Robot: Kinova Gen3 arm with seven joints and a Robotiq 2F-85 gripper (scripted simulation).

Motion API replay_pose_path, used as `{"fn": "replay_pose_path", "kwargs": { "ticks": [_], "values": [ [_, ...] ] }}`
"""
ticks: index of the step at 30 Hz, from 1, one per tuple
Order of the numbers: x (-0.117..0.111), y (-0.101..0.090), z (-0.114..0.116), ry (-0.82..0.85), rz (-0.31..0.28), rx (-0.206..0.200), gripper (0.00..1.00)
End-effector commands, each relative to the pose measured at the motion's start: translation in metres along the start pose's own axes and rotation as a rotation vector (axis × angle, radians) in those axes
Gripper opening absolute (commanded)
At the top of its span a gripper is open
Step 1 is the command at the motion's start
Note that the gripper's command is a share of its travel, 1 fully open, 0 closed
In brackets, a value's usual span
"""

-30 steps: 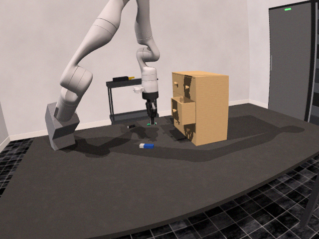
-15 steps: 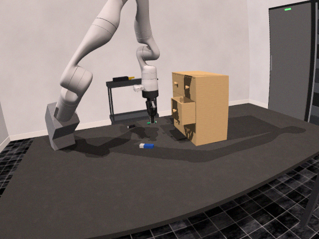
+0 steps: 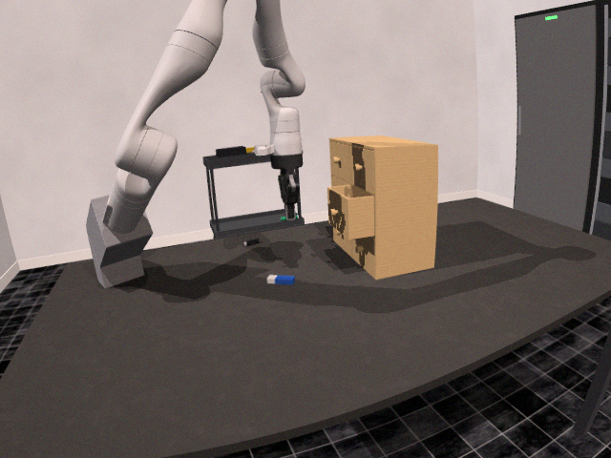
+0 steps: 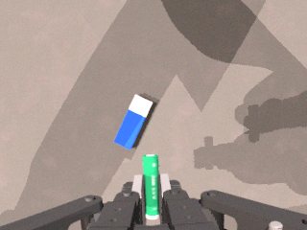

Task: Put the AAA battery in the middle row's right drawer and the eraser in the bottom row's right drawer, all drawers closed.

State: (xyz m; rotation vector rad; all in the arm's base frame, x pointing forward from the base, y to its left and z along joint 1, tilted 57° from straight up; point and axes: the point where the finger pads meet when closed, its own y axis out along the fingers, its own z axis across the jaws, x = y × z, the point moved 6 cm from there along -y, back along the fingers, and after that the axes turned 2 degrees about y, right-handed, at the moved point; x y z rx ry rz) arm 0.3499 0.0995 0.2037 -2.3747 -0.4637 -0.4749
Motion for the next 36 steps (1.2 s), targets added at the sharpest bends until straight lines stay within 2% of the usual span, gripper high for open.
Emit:
{"fn": "replay_pose_path", "kwargs": {
  "ticks": [1, 6, 8, 18, 36],
  "values": [
    [0.002, -0.025, 0.005, -0.008, -0.011, 0.023, 0.05],
    [0.002, -0.049, 0.004, -0.008, -0.011, 0.022, 0.05],
    [0.002, -0.049, 0.004, -0.008, -0.011, 0.022, 0.05],
    [0.001, -0.081, 0.003, -0.008, -0.011, 0.022, 0.05],
    [-0.002, -0.084, 0.001, -0.010, -0.023, 0.017, 0.05]
  ]
}}
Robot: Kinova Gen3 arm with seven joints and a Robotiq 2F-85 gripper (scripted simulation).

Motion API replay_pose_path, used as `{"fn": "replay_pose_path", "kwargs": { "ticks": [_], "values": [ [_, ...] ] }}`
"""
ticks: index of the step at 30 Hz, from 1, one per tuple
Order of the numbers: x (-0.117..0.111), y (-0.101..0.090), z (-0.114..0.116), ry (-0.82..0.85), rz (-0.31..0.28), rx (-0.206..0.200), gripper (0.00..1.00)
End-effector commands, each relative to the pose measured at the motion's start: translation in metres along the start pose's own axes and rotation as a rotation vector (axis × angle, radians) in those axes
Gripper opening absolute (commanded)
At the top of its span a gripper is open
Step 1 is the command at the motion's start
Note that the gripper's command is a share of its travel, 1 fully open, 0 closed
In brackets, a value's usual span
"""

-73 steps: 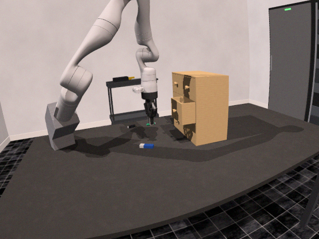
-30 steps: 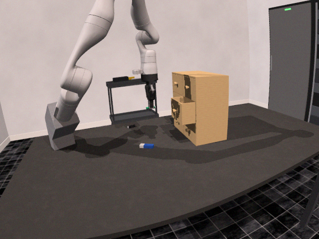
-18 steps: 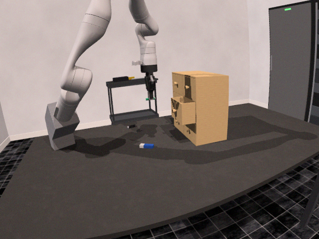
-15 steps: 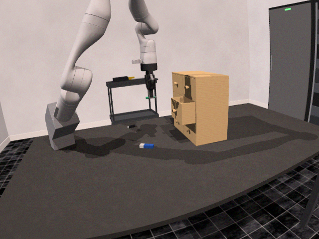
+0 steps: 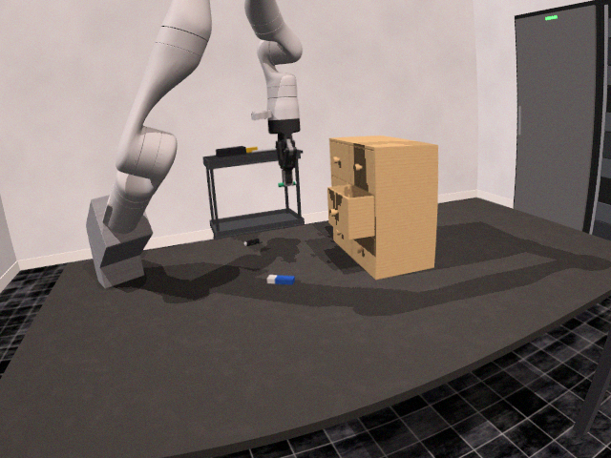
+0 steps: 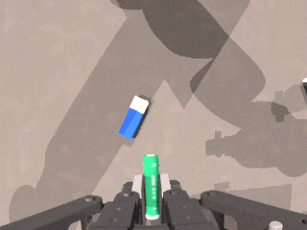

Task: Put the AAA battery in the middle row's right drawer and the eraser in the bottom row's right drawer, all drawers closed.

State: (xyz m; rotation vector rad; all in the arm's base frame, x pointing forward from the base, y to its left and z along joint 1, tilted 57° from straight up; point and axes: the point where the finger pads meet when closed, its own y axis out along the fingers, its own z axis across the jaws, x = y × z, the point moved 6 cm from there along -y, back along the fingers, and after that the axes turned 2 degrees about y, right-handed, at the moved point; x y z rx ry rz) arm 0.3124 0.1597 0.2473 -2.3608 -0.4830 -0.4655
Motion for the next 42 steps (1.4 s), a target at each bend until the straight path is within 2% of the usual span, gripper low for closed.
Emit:
{"fn": "replay_pose_path", "kwargs": {
  "ticks": [1, 6, 10, 21, 23, 26, 27, 36, 38, 40, 42],
  "values": [
    [-0.002, -0.001, 0.000, -0.002, -0.018, 0.001, 0.05],
    [-0.004, -0.001, 0.000, -0.001, -0.045, 0.000, 0.05],
    [-0.008, 0.000, 0.000, -0.001, -0.099, 0.003, 0.05],
    [-0.024, 0.002, 0.004, -0.008, -0.338, 0.024, 0.05],
    [-0.024, 0.002, 0.004, -0.008, -0.338, 0.024, 0.05],
    [-0.030, 0.003, 0.001, -0.005, -0.411, 0.015, 0.05],
    [-0.032, 0.004, 0.003, -0.009, -0.432, 0.030, 0.05],
    [-0.044, 0.010, 0.005, -0.010, -0.622, 0.037, 0.05],
    [-0.046, 0.011, 0.005, -0.010, -0.655, 0.038, 0.05],
    [-0.046, 0.011, 0.005, -0.010, -0.655, 0.038, 0.05],
    [-0.048, 0.012, 0.005, -0.010, -0.684, 0.039, 0.05]
  ]
}}
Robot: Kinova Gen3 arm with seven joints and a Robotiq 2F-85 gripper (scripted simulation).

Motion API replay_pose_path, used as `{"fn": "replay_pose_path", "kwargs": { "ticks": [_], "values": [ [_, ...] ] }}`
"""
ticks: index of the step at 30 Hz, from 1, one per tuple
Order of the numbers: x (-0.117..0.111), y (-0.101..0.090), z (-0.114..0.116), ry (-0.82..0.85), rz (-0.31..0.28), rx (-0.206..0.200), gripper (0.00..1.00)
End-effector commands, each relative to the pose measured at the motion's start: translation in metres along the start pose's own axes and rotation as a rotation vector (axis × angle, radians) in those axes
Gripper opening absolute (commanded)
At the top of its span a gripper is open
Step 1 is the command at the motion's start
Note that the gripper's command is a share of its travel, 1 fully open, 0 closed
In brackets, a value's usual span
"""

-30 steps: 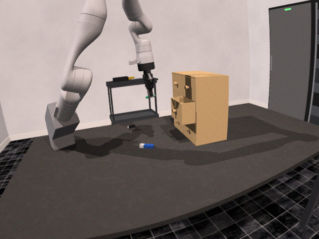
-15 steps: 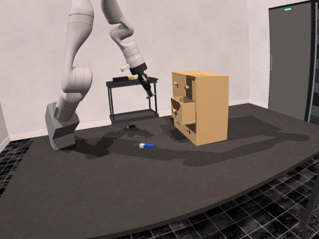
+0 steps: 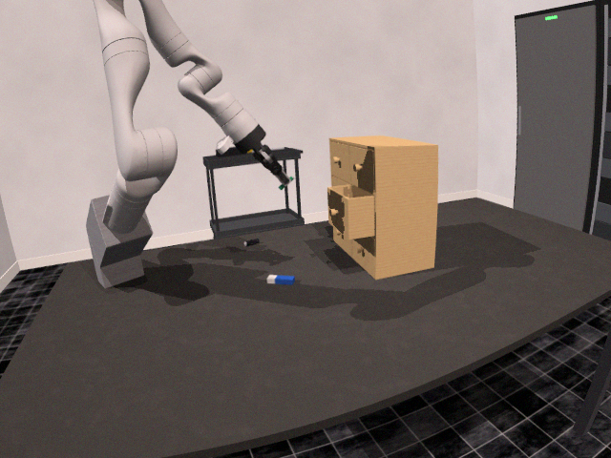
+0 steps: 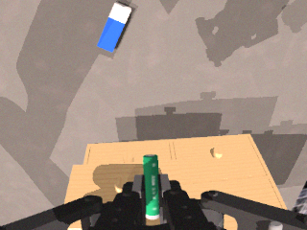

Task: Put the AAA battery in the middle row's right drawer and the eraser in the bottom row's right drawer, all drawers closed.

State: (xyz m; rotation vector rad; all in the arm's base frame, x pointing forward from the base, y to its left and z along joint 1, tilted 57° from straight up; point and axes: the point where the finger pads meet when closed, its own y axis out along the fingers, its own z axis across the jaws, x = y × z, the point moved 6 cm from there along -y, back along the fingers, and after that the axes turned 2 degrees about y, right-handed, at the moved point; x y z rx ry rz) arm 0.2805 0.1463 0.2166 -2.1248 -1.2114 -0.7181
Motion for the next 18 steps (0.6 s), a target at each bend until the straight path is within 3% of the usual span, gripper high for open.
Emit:
{"fn": "replay_pose_path", "kwargs": {
  "ticks": [1, 12, 18],
  "values": [
    [-0.005, -0.002, -0.002, -0.020, -0.081, -0.010, 0.05],
    [-0.015, -0.001, -0.005, -0.011, -0.188, -0.027, 0.05],
    [-0.016, -0.001, -0.004, -0.010, -0.217, -0.026, 0.05]
  ]
}}
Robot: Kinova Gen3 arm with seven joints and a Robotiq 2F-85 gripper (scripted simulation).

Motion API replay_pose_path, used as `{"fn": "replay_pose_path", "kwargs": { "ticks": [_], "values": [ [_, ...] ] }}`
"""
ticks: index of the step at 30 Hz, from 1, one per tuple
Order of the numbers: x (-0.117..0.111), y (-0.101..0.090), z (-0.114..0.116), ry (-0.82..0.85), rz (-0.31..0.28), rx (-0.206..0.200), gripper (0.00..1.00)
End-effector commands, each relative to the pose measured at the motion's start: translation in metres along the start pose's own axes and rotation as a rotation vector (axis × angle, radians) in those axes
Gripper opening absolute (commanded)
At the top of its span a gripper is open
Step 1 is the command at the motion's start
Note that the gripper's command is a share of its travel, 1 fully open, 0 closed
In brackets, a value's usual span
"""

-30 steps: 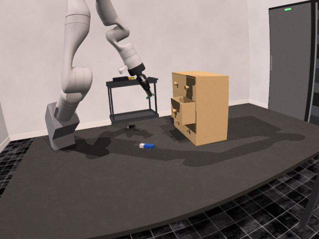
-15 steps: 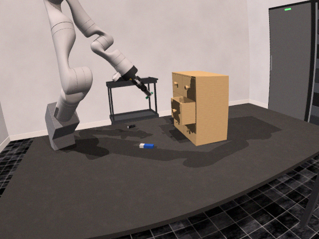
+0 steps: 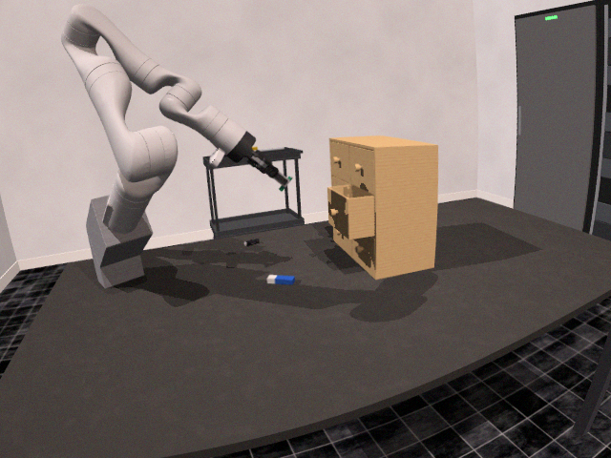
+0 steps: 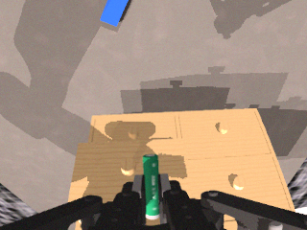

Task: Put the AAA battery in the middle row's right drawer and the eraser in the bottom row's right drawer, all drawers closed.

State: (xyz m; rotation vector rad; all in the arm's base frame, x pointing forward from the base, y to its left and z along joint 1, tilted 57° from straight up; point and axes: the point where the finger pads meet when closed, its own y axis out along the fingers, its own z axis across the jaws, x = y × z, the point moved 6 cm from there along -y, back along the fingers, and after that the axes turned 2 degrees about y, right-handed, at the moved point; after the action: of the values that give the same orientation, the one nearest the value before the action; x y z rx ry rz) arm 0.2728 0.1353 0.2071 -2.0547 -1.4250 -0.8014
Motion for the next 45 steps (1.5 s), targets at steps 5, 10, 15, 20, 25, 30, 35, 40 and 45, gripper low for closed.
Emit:
{"fn": "replay_pose_path", "kwargs": {
  "ticks": [5, 10, 15, 20, 25, 30, 35, 40, 45],
  "values": [
    [0.000, -0.001, -0.001, 0.003, -0.055, -0.004, 0.05],
    [0.000, -0.001, 0.001, 0.002, -0.065, 0.000, 0.05],
    [0.000, -0.001, 0.001, 0.002, -0.066, 0.001, 0.05],
    [0.001, 0.000, 0.001, 0.002, -0.066, -0.001, 0.05],
    [0.004, 0.002, 0.003, 0.002, -0.071, -0.003, 0.05],
    [0.007, 0.007, 0.003, 0.004, -0.066, -0.013, 0.05],
    [0.011, 0.011, 0.003, 0.003, -0.058, -0.013, 0.05],
    [0.019, 0.020, 0.003, 0.003, -0.056, -0.012, 0.05],
    [0.028, 0.030, 0.002, 0.003, -0.057, -0.008, 0.05]
  ]
}}
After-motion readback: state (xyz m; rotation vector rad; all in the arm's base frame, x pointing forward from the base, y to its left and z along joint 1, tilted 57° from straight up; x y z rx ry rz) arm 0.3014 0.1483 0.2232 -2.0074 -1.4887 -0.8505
